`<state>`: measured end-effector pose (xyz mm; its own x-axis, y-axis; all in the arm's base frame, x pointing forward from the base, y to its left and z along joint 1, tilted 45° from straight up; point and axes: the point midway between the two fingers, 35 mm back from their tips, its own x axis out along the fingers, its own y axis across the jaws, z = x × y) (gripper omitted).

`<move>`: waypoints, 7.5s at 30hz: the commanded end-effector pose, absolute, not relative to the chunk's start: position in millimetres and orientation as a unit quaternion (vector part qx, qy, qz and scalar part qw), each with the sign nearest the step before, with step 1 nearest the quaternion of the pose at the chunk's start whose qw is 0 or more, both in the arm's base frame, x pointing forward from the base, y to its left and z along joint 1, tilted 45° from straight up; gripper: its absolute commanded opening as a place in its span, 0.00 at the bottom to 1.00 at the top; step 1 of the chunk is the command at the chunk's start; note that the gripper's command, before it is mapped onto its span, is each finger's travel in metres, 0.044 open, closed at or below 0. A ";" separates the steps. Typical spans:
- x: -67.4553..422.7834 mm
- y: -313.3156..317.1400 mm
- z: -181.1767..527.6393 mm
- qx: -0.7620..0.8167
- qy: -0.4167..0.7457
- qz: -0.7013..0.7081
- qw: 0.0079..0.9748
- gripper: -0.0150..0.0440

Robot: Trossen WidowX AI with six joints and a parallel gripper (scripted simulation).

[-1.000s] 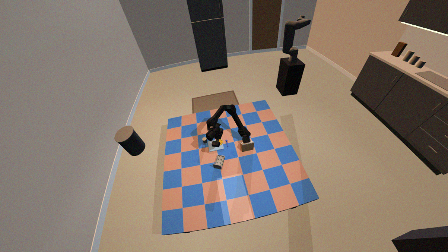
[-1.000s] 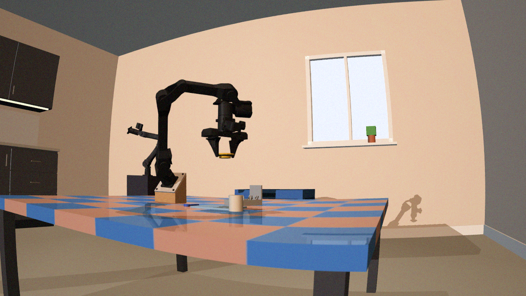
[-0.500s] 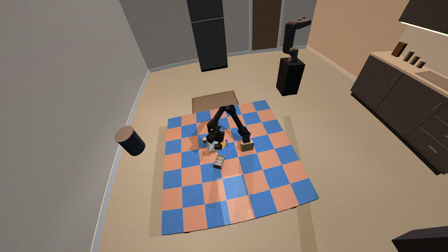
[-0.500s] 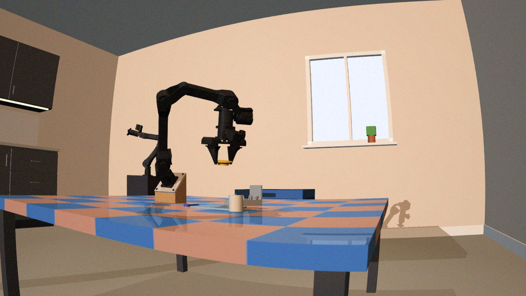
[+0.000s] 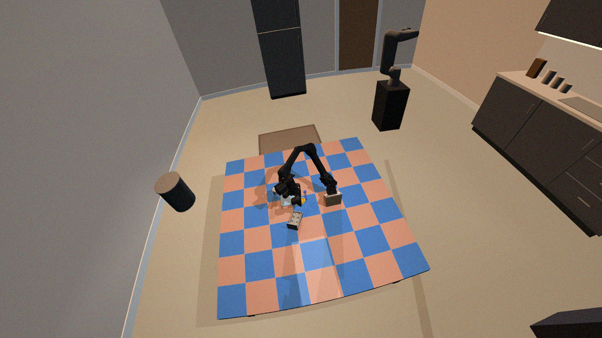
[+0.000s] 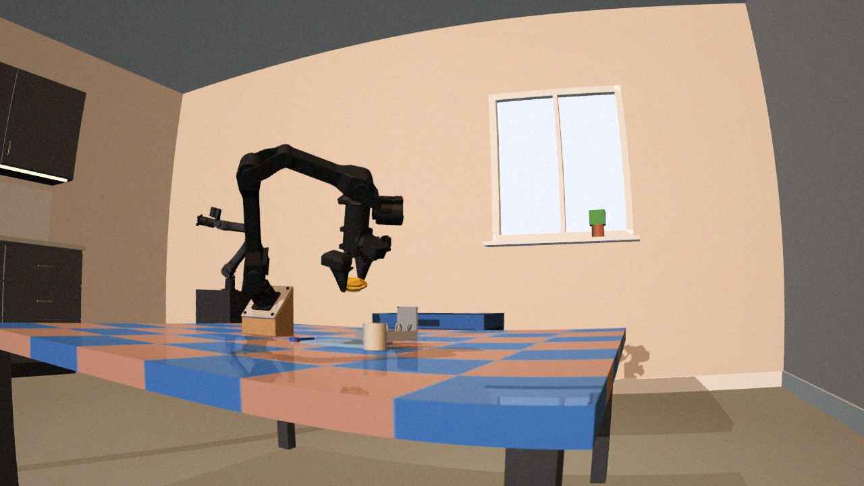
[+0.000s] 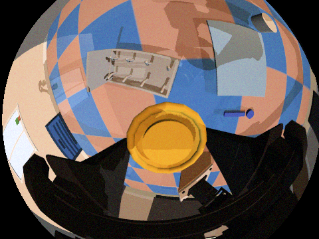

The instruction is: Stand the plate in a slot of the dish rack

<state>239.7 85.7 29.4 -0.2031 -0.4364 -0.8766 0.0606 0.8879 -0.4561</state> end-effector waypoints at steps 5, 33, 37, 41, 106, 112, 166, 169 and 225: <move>236.6 77.0 18.1 -0.113 0.780 -0.110 0.606 0.25; 237.9 50.9 -12.6 -0.091 0.733 0.229 0.634 0.25; 238.8 47.5 -14.9 -0.096 0.706 0.273 0.646 0.25; 239.8 44.0 -16.5 -0.103 0.675 0.314 0.660 0.25; 256.4 18.0 -19.8 -0.357 0.225 0.490 0.763 0.25; 257.8 19.5 -21.2 -0.358 0.223 0.490 0.763 0.25; 266.1 30.7 -53.7 -0.380 0.208 0.476 0.766 0.25; 265.9 30.6 -54.3 -0.379 0.208 0.476 0.766 0.30; 253.4 121.5 19.6 -0.260 0.480 0.389 0.742 0.93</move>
